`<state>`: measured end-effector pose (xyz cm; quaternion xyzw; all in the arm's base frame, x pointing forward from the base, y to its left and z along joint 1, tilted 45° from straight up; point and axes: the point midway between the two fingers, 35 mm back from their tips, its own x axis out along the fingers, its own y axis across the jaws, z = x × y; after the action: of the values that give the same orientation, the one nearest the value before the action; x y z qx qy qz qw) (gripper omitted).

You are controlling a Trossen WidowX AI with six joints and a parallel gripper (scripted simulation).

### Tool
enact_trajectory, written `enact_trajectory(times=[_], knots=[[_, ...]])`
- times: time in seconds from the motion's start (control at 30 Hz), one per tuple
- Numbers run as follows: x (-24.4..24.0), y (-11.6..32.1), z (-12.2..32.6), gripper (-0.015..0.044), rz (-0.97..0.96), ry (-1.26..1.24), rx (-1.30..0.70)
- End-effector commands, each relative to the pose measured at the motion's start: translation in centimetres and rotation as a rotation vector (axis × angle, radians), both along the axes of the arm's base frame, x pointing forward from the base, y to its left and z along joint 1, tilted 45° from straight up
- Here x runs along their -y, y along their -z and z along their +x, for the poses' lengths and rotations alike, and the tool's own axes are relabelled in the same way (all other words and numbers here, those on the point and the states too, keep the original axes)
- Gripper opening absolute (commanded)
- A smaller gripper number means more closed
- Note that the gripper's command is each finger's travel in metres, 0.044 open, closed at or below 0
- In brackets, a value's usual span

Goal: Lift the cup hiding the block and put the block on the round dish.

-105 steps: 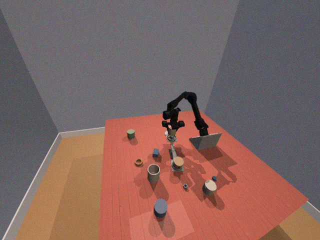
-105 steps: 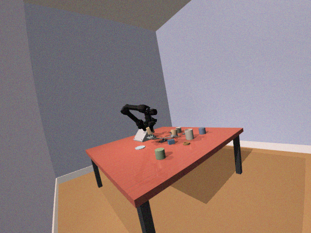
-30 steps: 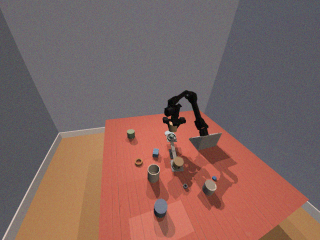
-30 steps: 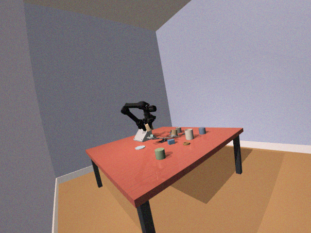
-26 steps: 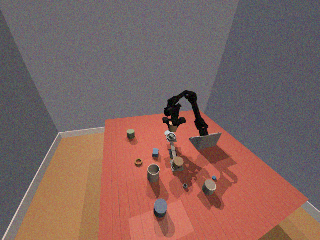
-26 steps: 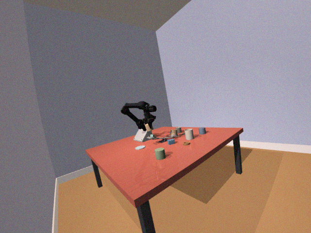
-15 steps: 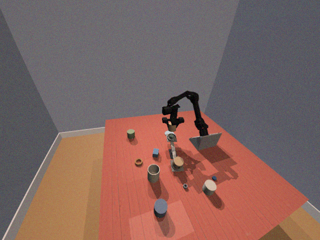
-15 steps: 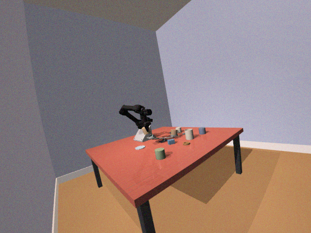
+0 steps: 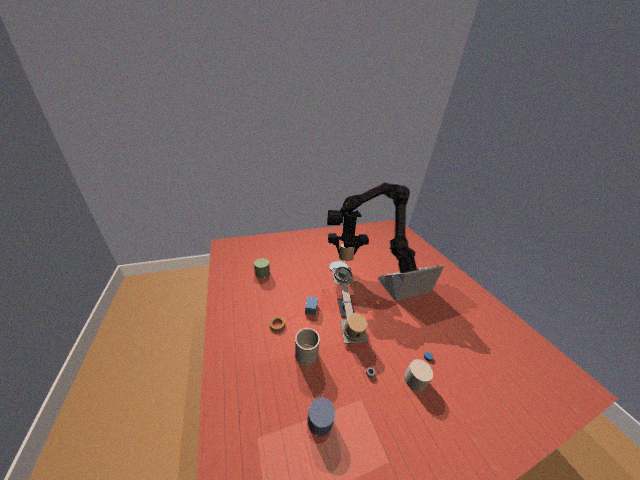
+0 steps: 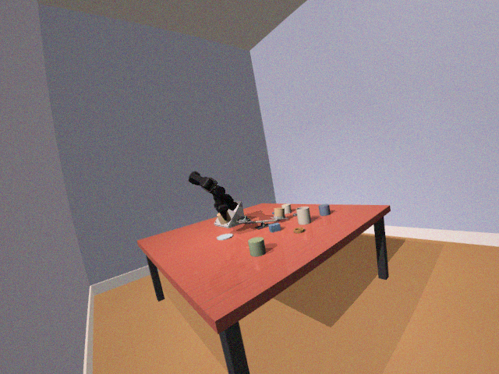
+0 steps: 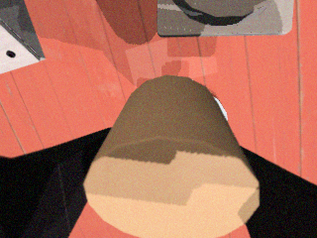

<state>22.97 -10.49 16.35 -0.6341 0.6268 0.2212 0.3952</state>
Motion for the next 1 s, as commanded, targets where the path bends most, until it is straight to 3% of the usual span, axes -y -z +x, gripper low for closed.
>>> enact_trajectory(times=[0.0, 0.57, 0.97], knots=[[1.7, -0.3, -1.2, 0.0000, 0.002, -0.005, 0.004], [8.0, -2.7, -7.4, 0.0000, -0.125, -0.086, -0.052], [10.3, -0.5, -7.0, 0.0000, -0.128, -0.087, -0.053]])
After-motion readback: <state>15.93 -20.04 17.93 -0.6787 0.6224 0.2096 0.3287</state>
